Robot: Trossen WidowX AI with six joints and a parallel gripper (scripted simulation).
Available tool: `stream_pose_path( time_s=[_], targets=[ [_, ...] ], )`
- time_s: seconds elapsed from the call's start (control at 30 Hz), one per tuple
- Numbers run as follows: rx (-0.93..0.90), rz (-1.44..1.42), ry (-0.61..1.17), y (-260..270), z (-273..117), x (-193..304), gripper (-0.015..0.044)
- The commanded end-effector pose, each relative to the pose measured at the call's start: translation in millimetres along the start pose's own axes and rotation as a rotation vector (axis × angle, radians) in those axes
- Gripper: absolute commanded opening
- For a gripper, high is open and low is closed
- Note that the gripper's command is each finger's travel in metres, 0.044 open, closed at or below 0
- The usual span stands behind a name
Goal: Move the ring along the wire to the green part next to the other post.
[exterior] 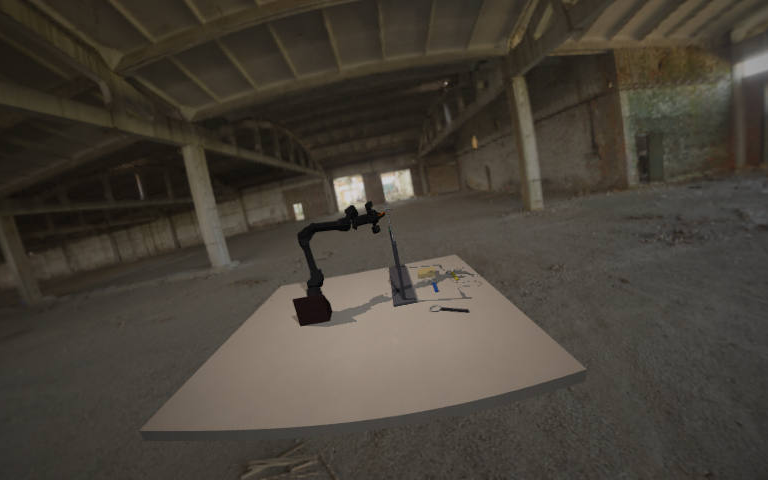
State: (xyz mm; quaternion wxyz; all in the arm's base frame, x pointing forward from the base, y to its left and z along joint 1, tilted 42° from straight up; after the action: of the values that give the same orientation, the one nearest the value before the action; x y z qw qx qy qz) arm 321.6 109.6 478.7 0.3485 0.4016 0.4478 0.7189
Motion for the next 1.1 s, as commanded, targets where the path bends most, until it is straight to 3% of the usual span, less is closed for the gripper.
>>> stream_pose_path(
  time_s=[0.0,1.07],
  targets=[
    [-0.018,0.041,0.026,-0.8,-4.6,-2.4,-0.015],
    [-0.204,0.412,-0.009,0.3,-7.7,-2.1,-0.015]
  ],
)
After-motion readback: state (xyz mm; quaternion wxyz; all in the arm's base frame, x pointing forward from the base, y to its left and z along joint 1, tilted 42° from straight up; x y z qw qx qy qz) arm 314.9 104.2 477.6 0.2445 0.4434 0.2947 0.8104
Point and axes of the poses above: the point midway between the two fingers, 35 mm back from their tips, its own z axis out along the fingers, its own y axis across the jaws, x = y × z, the point moved 7 cm from there along -z, back along the fingers, and after that the axes turned 8 degrees about -z, right-handed, at the moved point
